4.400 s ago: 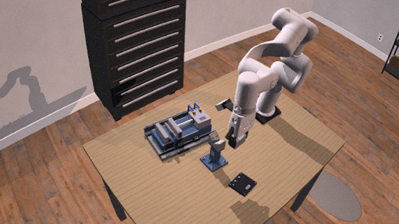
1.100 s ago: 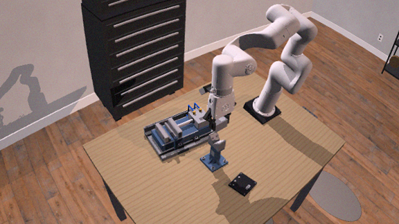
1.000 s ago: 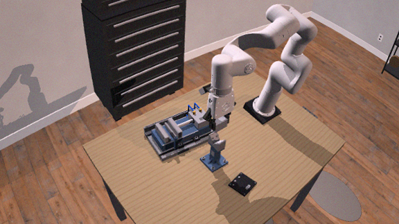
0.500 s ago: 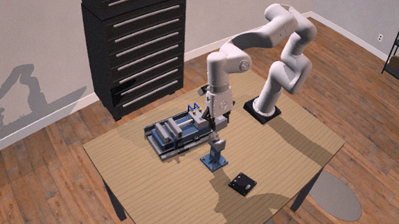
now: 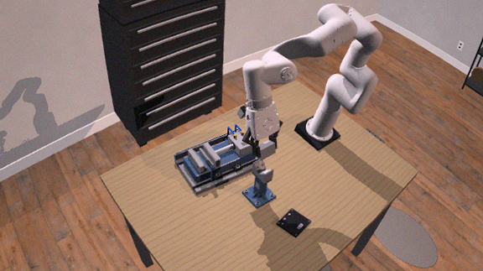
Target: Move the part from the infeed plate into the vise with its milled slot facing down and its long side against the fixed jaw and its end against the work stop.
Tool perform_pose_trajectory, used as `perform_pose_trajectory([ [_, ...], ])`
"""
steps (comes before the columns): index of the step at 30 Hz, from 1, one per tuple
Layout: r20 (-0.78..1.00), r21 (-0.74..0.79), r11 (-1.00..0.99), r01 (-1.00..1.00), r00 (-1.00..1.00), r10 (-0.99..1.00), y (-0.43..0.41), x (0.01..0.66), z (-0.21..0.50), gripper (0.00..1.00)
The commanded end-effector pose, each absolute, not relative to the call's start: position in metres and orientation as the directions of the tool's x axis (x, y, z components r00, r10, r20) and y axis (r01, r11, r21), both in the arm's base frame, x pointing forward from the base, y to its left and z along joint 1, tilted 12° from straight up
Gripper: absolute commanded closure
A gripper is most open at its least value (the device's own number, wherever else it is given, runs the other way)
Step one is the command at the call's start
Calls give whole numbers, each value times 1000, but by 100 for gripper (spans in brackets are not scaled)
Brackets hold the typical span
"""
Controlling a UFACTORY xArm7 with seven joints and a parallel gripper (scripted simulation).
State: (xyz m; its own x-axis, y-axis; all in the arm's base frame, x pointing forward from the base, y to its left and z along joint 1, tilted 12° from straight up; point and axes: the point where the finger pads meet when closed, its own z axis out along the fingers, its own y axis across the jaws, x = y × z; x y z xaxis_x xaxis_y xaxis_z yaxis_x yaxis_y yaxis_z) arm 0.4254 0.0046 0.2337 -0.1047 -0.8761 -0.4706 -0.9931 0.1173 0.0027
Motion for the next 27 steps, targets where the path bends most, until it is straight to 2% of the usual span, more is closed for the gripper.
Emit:
perform_pose_trajectory([
  [1, -513, -1, 118, -993, -101, -852, 3, 426, 235, 100],
  [27, -732, -1, 118, -993, -80, -677, 1, 426, 233, 100],
])
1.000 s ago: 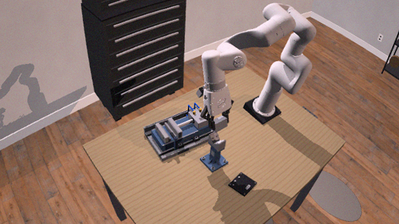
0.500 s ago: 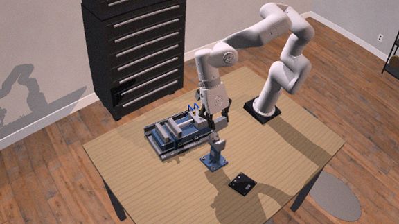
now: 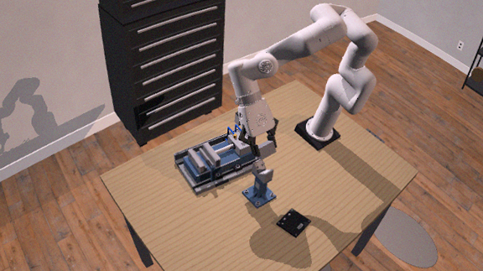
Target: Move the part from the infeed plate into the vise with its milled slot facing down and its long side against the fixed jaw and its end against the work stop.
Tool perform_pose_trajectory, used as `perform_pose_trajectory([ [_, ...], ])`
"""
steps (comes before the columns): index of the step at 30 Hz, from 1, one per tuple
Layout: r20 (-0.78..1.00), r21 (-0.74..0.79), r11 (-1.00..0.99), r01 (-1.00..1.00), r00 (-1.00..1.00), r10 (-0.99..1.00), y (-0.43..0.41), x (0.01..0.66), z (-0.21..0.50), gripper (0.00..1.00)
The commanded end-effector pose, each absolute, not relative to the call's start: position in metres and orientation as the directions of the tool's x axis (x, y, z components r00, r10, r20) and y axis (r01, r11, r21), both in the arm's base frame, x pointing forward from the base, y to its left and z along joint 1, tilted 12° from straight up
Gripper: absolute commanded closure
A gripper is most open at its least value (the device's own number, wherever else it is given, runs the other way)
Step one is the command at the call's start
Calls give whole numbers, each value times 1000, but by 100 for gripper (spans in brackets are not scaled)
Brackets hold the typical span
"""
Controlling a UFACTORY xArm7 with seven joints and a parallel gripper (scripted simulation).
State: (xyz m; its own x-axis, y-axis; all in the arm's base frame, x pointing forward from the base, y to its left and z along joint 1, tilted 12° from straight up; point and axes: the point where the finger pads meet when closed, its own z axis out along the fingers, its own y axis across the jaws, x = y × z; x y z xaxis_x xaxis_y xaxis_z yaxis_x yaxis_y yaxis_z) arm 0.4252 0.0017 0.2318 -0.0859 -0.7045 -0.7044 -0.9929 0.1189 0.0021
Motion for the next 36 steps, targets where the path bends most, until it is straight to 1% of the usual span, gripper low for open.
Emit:
perform_pose_trajectory([
  [1, -732, -1, 118, -993, -80, -677, 1, 426, 233, 100],
  [17, -810, -1, 118, -993, -69, -582, 0, 426, 232, 100],
  [36, -834, -1, 118, -993, -64, -548, 0, 426, 231, 100],
])
